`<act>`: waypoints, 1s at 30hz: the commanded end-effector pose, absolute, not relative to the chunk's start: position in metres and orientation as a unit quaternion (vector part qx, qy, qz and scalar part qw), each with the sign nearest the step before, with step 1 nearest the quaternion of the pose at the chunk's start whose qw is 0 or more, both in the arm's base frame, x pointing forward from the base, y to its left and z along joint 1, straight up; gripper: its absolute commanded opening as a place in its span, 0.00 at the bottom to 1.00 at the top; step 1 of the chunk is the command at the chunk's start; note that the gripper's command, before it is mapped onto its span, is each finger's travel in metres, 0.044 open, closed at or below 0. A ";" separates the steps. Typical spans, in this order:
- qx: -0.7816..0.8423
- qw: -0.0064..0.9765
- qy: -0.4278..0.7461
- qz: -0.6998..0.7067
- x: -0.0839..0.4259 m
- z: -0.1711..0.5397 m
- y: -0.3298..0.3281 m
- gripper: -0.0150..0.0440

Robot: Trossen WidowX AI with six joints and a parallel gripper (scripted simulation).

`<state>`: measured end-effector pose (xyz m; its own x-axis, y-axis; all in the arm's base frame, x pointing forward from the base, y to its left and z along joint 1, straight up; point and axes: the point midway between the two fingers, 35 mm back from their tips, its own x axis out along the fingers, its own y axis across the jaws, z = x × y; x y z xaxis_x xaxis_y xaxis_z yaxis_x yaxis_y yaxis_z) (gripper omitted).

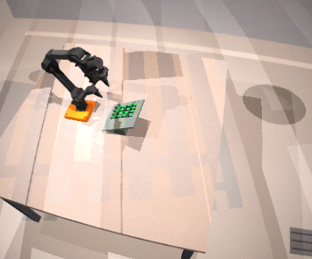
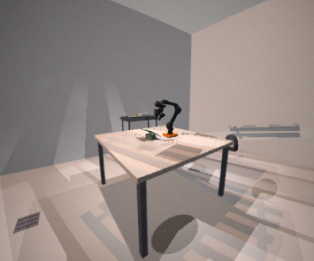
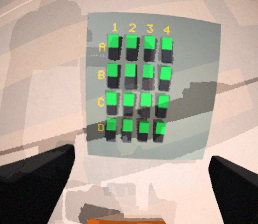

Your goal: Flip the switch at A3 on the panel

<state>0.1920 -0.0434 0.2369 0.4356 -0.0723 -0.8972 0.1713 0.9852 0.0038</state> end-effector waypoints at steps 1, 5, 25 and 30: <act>0.047 0.846 0.526 -0.072 0.194 0.236 -0.044 0.89; 0.043 0.850 0.521 -0.067 0.242 0.221 -0.055 0.71; 0.038 0.848 0.526 -0.060 0.319 0.159 -0.071 0.25; 0.038 0.848 0.526 -0.060 0.323 0.150 -0.071 0.25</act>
